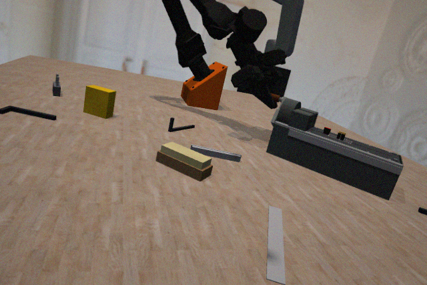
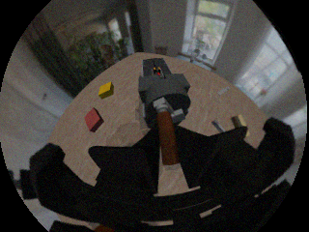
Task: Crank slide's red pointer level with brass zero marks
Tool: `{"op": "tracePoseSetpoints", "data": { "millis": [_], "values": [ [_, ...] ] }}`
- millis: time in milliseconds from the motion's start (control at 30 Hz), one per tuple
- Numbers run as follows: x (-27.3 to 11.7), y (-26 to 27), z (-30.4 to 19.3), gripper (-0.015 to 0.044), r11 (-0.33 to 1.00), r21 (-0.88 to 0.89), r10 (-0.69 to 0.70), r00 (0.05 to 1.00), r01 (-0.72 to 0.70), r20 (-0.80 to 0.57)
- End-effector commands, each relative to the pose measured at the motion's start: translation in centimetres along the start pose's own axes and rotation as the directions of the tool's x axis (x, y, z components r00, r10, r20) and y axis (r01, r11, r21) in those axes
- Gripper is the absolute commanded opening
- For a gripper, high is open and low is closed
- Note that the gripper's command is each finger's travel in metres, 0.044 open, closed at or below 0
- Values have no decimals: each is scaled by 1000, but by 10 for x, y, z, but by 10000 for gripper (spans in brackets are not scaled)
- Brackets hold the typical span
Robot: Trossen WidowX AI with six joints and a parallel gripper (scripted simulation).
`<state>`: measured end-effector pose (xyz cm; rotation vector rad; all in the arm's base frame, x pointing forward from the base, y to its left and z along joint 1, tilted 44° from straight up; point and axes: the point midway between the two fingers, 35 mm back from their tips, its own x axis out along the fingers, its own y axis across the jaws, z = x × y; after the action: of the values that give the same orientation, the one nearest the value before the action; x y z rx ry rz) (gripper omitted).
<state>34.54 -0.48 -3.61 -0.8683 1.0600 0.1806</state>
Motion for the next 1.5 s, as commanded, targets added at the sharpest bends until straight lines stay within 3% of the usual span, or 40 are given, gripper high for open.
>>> {"op": "tracePoseSetpoints", "data": {
  "millis": [0, 1467],
  "values": [
    [3, 8, -3, 0, 1000, -6, 24, 1000, -24, -5],
    [7, 12, -7, 0, 1000, -6, 24, 1000, -24, -6]
  ]
}}
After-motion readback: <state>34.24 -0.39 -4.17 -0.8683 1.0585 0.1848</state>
